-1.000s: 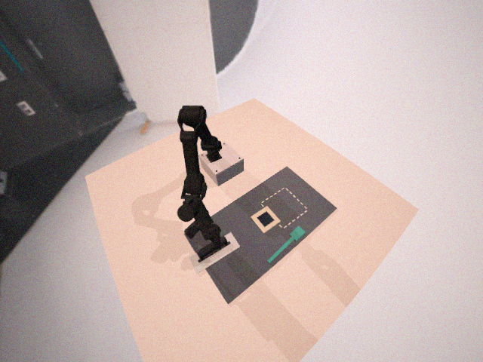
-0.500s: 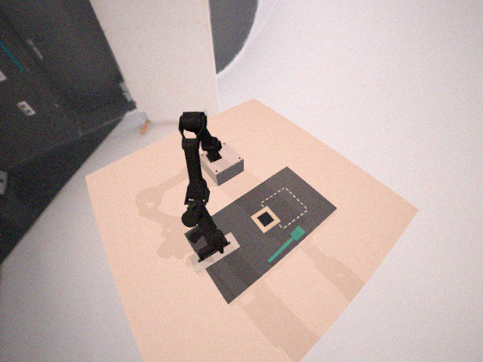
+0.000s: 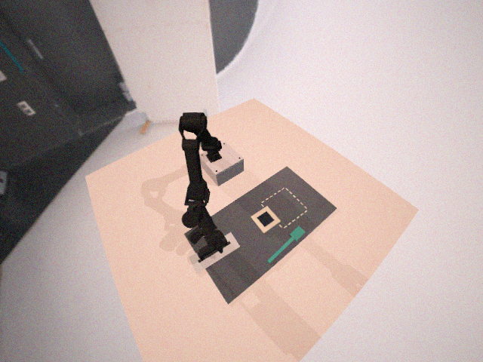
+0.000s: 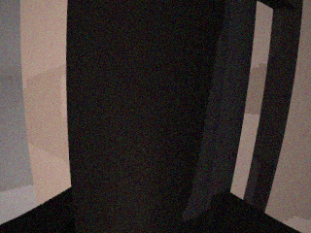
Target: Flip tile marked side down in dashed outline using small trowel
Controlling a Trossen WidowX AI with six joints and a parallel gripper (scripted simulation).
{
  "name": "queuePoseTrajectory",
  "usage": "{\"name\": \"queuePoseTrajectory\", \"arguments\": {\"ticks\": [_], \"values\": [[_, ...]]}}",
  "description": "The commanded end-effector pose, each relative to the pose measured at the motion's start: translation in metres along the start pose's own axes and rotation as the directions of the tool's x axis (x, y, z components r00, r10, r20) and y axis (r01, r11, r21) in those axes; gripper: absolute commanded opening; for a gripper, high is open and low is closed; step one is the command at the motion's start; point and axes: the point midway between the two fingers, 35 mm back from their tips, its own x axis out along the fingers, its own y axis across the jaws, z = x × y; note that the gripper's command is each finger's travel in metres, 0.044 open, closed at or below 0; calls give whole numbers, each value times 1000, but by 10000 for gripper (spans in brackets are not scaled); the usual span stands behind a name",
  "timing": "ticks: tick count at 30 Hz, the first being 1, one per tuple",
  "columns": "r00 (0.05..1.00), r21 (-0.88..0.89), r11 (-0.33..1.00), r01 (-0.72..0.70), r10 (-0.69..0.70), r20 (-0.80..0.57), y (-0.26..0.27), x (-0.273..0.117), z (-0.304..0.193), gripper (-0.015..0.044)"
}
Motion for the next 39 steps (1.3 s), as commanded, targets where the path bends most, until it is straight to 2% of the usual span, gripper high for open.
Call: {"name": "queuePoseTrajectory", "arguments": {"ticks": [1,12,23,29,39], "values": [[1000,0,1000,0,0,3,0,0,1,69],[1000,0,1000,0,0,3,1,0,1,0],[1000,0,1000,0,0,1,44,-36,0,0],[1000,-1,1000,0,0,1,47,-38,-1,0],[1000,-51,999,9,-8,16,44,-30,-58,0]]}}
